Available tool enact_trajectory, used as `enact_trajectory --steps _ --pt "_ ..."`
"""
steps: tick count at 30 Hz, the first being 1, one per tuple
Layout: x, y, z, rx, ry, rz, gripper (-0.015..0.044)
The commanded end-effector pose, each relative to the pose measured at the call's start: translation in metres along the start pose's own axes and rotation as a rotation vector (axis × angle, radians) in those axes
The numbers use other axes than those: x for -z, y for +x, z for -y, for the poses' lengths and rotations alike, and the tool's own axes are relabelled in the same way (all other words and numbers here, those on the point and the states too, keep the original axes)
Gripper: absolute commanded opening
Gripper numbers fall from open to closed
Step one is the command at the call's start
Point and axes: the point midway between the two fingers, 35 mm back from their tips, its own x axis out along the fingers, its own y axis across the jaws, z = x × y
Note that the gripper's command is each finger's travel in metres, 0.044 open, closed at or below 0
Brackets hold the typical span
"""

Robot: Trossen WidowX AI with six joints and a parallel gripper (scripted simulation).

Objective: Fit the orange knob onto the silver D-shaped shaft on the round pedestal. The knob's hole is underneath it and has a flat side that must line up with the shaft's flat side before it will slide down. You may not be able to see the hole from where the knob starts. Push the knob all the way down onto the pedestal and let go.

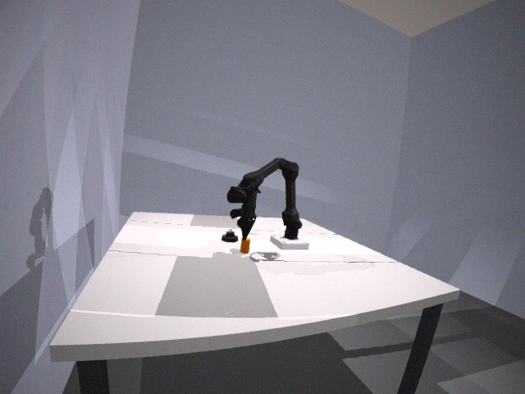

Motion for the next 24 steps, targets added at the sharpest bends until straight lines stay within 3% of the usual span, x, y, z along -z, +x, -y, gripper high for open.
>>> enact_trajectory --steps 1,24 --pt "0.001 0.008 0.002 0.01 0.003 -0.002 0.044" --pt "0.001 0.045 0.003 0.01 0.003 -0.002 0.044"
